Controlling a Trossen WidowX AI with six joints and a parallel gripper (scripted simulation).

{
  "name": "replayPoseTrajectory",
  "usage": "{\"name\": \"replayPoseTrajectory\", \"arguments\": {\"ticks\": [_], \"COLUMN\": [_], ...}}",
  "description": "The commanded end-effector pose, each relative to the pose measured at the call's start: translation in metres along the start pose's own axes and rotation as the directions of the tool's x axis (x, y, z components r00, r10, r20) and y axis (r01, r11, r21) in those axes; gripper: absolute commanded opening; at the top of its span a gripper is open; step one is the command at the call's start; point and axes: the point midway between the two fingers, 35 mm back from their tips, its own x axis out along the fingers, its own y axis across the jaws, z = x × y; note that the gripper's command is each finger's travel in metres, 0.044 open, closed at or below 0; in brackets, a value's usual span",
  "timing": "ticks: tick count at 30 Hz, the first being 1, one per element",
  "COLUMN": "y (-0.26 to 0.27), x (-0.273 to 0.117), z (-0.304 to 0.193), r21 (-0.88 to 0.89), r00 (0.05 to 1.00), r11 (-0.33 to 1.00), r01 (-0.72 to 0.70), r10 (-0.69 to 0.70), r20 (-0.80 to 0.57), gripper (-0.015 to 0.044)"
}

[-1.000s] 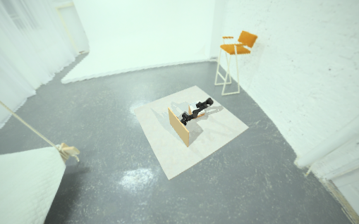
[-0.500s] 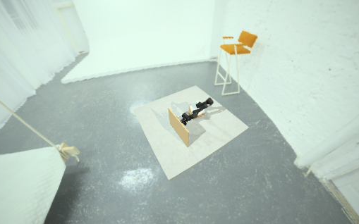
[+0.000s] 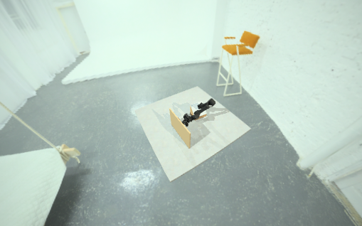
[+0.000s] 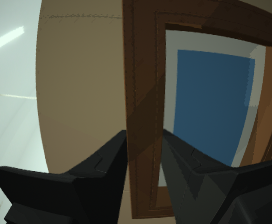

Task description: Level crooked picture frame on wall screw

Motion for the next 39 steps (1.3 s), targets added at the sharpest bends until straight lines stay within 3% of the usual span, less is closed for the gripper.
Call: {"name": "replayPoseTrajectory", "arguments": {"ticks": [1, 39], "y": [0.0059, 0.0096], "x": [0.0004, 0.0003], "z": [0.0, 0.0], "r21": [0.01, 0.009], "r00": [1.0, 1.0], "r11": [1.0, 1.0], "r01": [-0.012, -0.012], "r10": [0.012, 0.012], "r20": [0.001, 0.001], "gripper": [0.0, 0.0]}}
